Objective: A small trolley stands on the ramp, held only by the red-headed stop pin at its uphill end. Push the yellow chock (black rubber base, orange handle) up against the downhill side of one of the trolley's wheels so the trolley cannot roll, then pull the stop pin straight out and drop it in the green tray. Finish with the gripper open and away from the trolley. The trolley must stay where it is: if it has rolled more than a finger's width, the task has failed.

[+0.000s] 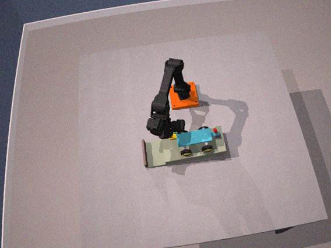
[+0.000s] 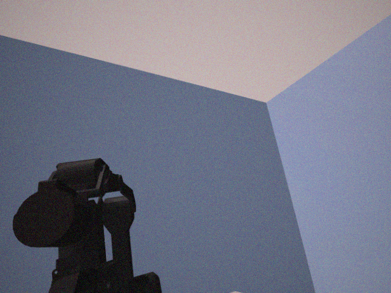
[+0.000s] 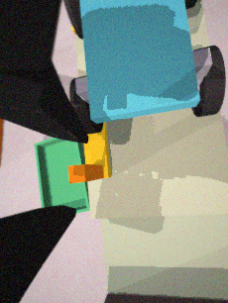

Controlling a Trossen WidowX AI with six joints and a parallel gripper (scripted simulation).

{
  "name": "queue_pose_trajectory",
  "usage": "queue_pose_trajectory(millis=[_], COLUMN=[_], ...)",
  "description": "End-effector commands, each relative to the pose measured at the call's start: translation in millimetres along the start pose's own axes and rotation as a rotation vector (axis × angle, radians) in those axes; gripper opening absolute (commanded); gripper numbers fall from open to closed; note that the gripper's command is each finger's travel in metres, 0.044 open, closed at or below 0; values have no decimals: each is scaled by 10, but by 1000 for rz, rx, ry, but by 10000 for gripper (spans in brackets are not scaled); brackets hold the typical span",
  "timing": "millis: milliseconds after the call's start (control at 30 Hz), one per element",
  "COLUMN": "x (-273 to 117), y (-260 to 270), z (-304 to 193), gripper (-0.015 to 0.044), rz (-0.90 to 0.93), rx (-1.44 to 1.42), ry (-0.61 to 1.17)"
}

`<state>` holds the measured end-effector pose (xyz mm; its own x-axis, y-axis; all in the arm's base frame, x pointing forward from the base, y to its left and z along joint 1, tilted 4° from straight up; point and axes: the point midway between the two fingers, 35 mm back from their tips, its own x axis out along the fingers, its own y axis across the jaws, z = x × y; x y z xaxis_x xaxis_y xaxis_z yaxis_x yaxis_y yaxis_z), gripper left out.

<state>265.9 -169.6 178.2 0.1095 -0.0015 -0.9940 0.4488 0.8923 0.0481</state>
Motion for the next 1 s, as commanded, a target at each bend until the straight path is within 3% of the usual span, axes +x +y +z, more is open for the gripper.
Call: queue_pose_trajectory(millis=[0,967], x=[-24,-126], y=[230,1899], z=[47,-180], gripper=[190,190], rz=[25,97], rx=[126,1088], ry=[0,179])
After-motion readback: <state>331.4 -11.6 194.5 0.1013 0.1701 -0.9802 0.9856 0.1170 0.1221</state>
